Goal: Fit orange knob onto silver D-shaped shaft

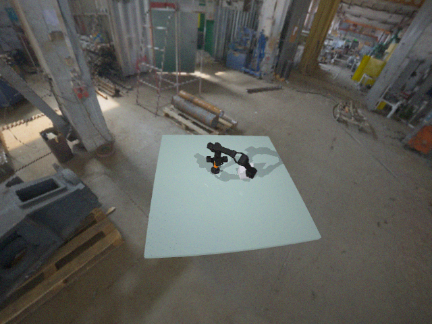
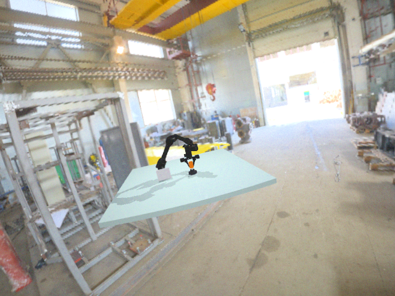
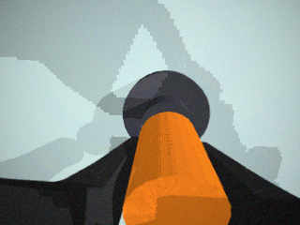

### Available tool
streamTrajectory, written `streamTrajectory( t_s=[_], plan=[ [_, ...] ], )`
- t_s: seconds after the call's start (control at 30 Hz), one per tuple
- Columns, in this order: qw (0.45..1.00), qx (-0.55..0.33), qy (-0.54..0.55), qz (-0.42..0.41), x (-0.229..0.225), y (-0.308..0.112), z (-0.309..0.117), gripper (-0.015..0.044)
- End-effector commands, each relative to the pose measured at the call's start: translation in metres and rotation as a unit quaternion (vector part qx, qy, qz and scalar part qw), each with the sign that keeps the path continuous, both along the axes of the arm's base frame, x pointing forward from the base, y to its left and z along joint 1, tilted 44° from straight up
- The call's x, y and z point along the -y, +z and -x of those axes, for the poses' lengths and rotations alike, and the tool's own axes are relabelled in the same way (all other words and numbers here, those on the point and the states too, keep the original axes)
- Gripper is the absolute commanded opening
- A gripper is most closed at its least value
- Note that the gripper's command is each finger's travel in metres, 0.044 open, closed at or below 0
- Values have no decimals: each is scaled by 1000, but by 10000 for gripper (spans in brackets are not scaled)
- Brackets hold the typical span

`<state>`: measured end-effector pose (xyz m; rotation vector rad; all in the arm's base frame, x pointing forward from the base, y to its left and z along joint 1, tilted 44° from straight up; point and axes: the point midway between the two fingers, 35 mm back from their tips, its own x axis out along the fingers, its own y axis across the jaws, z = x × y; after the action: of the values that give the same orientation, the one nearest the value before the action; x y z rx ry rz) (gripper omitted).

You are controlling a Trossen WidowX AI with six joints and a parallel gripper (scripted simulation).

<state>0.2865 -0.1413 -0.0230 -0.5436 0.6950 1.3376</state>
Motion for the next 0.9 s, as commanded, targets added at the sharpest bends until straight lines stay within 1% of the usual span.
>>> streamTrajectory(
  t_s=[0.0, 0.33, 0.57, 0.87],
  plan=[
    [1000, 1, -2, 0, 1, -1, 0, 0],
    [1000, 4, 2, 1, 4, 2, -1, 0],
    [995, 72, 74, 10, 6, 3, -3, 0],
    [995, 72, 74, 10, 5, 2, -2, 0]
  ],
)
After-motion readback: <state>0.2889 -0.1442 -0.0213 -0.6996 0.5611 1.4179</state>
